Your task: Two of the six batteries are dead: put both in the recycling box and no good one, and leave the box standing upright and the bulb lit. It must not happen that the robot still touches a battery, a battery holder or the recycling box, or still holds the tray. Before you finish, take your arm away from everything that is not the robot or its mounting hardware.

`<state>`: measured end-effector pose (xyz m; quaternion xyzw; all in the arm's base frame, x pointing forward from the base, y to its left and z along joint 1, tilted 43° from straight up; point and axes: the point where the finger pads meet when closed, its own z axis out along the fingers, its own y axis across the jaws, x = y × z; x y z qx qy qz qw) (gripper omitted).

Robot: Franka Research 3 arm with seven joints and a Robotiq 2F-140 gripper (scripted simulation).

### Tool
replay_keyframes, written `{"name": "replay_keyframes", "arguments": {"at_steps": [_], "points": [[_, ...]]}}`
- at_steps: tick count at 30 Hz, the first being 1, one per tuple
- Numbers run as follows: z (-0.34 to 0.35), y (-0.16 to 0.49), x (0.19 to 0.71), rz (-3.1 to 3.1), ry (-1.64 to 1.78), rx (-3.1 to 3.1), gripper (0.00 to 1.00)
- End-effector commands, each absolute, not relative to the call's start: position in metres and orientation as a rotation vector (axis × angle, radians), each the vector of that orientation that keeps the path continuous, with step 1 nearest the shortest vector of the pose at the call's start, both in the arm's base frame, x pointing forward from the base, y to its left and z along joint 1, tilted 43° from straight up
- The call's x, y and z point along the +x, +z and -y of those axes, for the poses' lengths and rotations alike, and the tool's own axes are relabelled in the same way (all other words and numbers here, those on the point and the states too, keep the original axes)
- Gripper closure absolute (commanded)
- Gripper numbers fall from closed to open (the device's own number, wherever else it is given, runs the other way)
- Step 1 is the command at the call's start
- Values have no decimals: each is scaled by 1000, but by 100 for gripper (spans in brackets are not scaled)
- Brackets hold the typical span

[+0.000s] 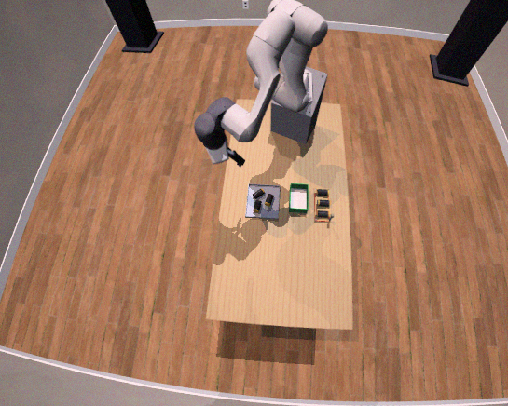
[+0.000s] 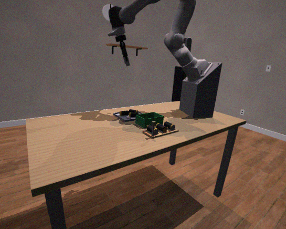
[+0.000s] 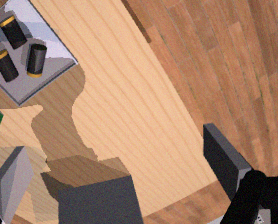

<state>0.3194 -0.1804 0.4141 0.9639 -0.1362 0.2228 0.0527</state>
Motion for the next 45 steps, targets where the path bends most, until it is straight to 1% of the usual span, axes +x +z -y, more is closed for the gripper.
{"name": "replay_keyframes", "arguments": {"at_steps": [1, 21, 25, 28, 32, 34, 37, 41, 45], "points": [[180, 414, 319, 414, 677, 2930, 0], [180, 414, 323, 394, 670, 2916, 0], [176, 413, 341, 278, 631, 2835, 0], [164, 411, 370, 99, 580, 2718, 0], [121, 397, 427, -266, 505, 2502, 0], [121, 397, 427, -266, 505, 2502, 0], [64, 371, 468, -609, 460, 2310, 0], [1, 329, 485, -1089, 431, 2042, 0], [-58, 281, 481, -1501, 435, 1798, 0]]}}
